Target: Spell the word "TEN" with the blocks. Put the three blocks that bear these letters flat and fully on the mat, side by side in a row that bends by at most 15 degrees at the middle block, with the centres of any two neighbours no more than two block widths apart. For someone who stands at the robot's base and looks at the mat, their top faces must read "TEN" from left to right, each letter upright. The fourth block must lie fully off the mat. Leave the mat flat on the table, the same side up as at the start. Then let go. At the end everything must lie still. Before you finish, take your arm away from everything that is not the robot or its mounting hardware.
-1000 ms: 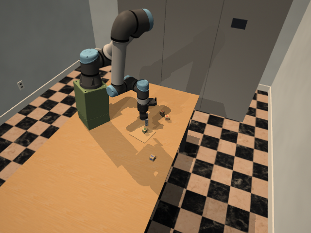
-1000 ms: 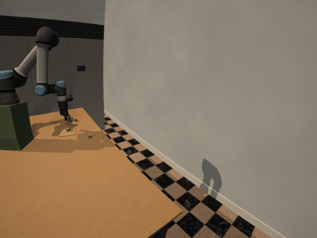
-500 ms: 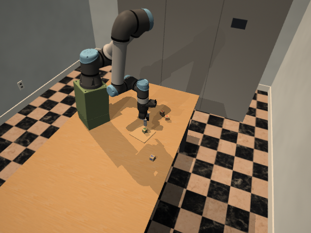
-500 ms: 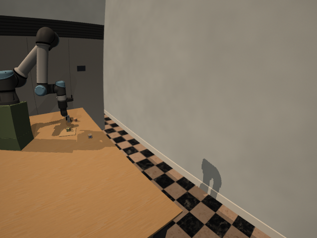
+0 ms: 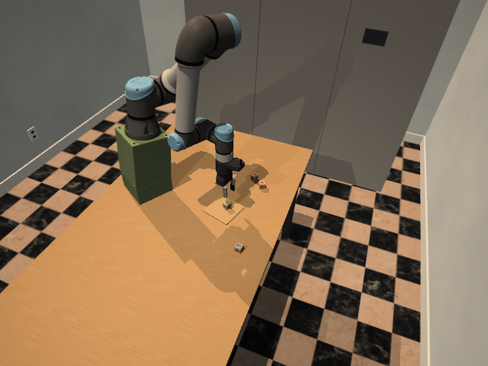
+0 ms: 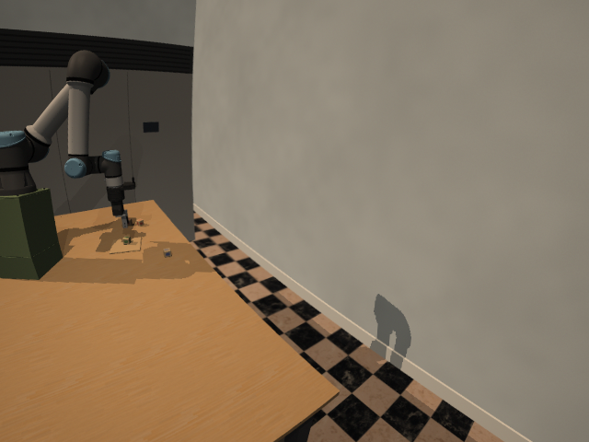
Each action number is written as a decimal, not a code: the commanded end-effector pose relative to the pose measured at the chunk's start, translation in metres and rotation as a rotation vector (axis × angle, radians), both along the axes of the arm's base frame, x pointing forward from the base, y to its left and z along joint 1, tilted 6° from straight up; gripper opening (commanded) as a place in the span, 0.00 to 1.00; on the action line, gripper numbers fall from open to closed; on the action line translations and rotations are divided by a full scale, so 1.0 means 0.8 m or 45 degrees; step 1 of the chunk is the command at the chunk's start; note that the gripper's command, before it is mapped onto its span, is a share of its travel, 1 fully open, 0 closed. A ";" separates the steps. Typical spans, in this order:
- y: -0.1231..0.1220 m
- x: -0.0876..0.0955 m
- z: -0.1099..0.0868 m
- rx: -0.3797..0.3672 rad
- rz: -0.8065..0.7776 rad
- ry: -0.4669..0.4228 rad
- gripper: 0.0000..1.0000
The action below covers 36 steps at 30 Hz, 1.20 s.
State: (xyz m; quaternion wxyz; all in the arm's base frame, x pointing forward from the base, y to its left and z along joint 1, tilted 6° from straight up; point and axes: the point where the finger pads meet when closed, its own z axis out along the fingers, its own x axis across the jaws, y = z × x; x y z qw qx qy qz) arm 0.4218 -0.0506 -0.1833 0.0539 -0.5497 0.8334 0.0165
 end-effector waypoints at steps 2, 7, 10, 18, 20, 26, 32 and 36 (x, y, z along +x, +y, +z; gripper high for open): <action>-0.001 -0.003 0.000 0.014 -0.207 0.017 1.00; -0.002 -0.005 0.000 0.023 -0.322 0.027 1.00; -0.002 -0.007 0.000 0.030 -0.417 0.035 1.00; -0.002 -0.010 0.000 0.043 -0.595 0.050 1.00; -0.002 -0.011 0.000 0.044 -0.608 0.052 1.00; -0.002 -0.012 0.000 0.047 -0.649 0.055 1.00; -0.002 -0.012 0.000 0.047 -0.658 0.056 1.00; -0.002 -0.012 0.000 0.047 -0.658 0.056 1.00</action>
